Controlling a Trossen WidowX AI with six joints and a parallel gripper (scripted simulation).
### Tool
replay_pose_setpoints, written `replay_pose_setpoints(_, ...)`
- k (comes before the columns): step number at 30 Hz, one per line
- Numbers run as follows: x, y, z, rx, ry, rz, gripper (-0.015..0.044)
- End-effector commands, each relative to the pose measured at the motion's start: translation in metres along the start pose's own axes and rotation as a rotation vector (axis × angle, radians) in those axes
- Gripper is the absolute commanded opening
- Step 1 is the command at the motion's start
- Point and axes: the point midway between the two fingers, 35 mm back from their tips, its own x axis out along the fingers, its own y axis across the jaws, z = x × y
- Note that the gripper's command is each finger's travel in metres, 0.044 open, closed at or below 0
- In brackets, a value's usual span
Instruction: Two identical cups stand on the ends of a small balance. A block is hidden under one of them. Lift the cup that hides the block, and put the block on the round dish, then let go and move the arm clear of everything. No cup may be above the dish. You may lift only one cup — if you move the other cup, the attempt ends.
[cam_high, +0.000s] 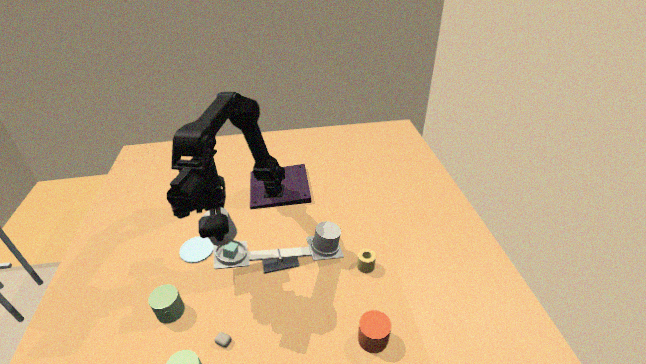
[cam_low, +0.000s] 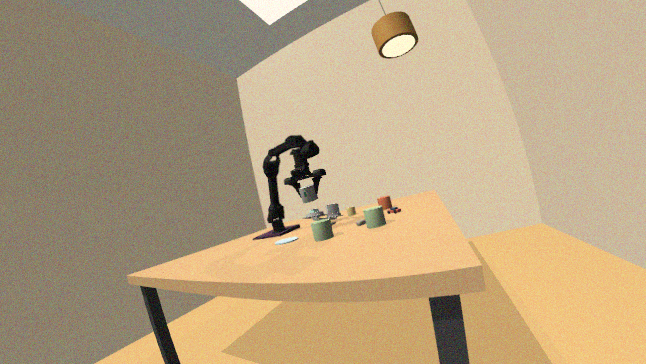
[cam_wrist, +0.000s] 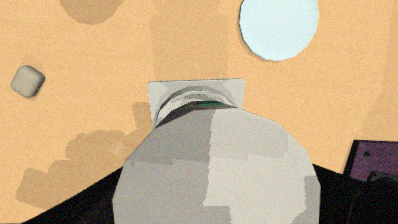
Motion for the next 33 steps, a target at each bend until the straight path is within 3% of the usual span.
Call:
replay_pose_setpoints(1, -0.0086, 0.0003, 0.0006, 0.006, -0.008, 0.01, 0.0)
replay_pose_setpoints(33, -0.0056, -0.0012, -0.0006, 0.0, 0.0, 0.0, 0.0)
